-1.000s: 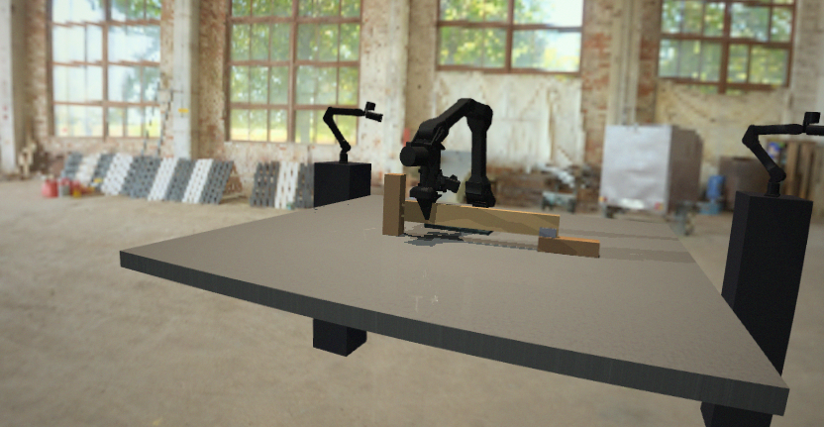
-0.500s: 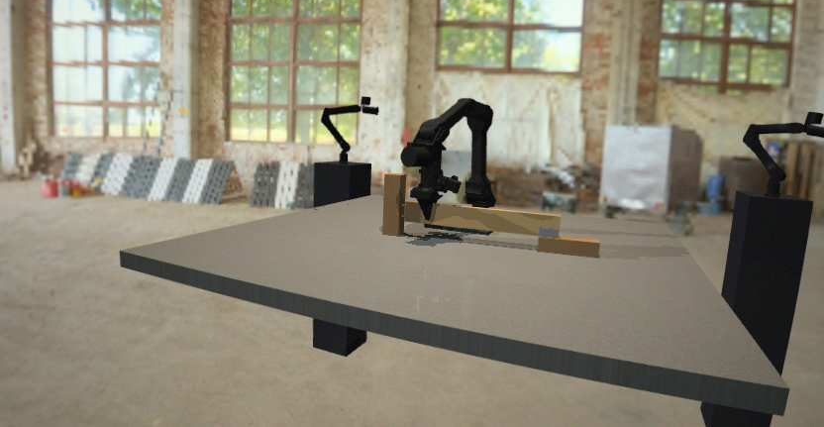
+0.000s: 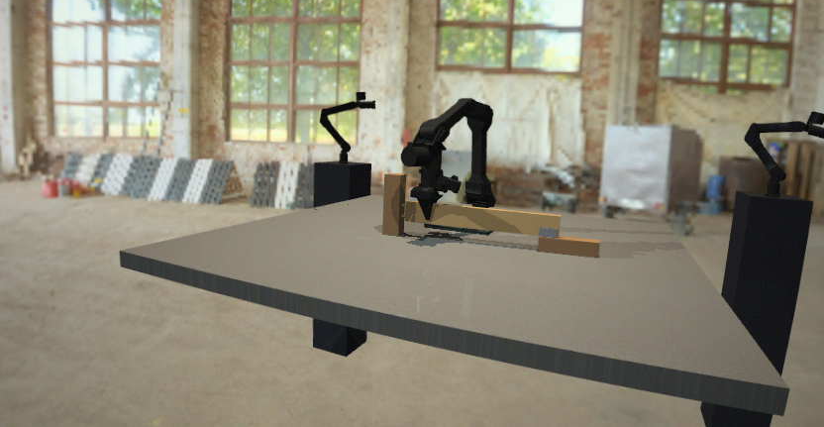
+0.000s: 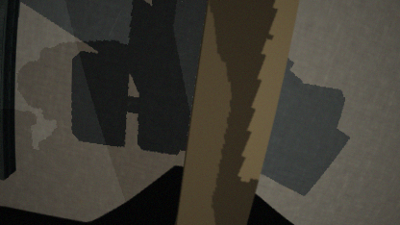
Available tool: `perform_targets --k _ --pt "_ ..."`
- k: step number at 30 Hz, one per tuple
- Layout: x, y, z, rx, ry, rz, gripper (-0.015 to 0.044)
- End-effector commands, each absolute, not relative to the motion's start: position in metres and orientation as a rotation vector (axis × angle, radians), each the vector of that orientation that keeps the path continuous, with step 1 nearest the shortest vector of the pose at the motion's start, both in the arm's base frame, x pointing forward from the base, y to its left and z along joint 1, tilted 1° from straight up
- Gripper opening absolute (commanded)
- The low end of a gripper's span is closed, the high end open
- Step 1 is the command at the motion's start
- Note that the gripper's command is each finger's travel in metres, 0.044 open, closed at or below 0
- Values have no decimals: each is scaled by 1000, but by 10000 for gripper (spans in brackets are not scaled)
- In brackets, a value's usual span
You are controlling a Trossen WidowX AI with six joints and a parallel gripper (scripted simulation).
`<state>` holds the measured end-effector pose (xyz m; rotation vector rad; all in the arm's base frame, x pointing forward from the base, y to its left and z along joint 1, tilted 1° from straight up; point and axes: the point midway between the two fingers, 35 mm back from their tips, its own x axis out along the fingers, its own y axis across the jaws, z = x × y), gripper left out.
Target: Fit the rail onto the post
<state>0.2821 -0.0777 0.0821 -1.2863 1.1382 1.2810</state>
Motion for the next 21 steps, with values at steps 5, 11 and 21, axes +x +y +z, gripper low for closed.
perform_targets --k 5,11,21 --pt "282 -80 83 -1284 1139 1280 0" --pt "282 -82 82 -1284 1140 1280 0" --pt "282 -84 81 -1284 1140 1280 0"
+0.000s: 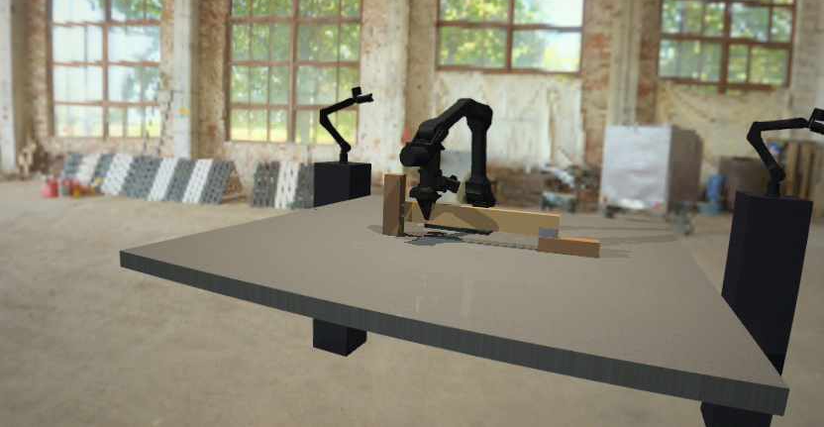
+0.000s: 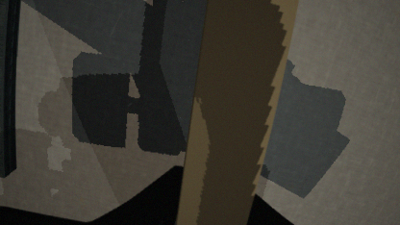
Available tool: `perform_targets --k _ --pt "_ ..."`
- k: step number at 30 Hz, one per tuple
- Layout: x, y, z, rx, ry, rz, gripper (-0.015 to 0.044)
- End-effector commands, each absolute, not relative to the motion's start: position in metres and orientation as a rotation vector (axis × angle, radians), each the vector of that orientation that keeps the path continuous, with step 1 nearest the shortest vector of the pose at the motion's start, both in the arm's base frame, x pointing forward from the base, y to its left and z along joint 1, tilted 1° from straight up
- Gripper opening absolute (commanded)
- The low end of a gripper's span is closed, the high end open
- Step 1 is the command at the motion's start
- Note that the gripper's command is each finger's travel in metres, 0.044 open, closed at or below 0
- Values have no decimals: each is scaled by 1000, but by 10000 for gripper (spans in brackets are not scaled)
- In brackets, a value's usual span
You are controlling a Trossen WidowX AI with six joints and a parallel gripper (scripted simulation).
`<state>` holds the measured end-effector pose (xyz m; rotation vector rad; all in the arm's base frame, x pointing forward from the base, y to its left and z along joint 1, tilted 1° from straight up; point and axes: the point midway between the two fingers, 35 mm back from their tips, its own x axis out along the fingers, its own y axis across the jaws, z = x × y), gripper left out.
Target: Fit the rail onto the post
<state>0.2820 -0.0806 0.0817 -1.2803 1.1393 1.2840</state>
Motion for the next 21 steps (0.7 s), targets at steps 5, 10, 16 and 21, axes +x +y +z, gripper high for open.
perform_targets --k 5,10,16,21 --pt "283 -85 81 -1284 1140 1280 0" --pt "283 -87 82 -1285 1140 1280 0" --pt "283 -89 82 -1285 1140 1280 0" --pt "283 -90 82 -1285 1140 1280 0"
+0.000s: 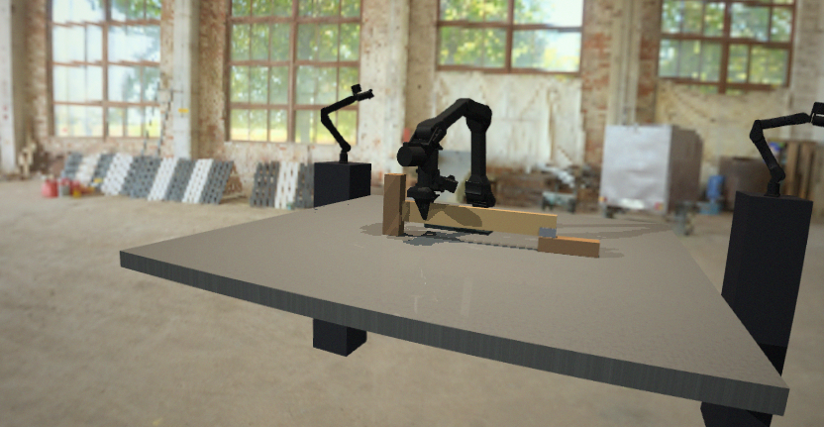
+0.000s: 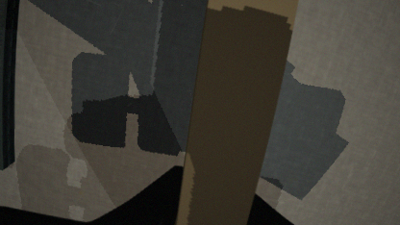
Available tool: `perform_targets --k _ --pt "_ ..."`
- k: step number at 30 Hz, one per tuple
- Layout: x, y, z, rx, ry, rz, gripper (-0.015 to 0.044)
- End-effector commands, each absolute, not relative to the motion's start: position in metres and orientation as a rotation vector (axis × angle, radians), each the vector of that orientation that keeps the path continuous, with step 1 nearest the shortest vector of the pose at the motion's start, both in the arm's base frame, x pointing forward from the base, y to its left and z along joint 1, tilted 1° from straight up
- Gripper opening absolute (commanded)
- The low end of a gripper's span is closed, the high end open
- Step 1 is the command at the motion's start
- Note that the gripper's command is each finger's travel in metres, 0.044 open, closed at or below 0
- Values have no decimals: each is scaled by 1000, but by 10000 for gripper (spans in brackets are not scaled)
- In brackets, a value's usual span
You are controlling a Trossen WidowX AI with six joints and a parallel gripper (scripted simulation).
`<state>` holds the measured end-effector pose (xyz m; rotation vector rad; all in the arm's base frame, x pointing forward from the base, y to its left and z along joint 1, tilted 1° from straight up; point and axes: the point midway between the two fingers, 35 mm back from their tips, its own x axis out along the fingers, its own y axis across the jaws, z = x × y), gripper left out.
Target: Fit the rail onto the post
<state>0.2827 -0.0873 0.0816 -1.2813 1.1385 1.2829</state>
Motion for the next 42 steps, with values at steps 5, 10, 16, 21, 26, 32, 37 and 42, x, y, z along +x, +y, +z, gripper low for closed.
perform_targets --k 5,10,16,21,26,32,37,42 --pt "283 -92 82 -1285 1140 1280 0" --pt "283 -93 82 -1285 1140 1280 0" --pt "283 -91 82 -1282 1139 1282 131" --pt "283 -91 82 -1282 1139 1282 263" --pt "283 -91 82 -1282 1139 1282 394" --pt "283 -91 82 -1282 1139 1282 440" --pt "282 -76 97 -1282 1139 1281 440" --pt "280 -61 112 -1283 1138 1281 440"
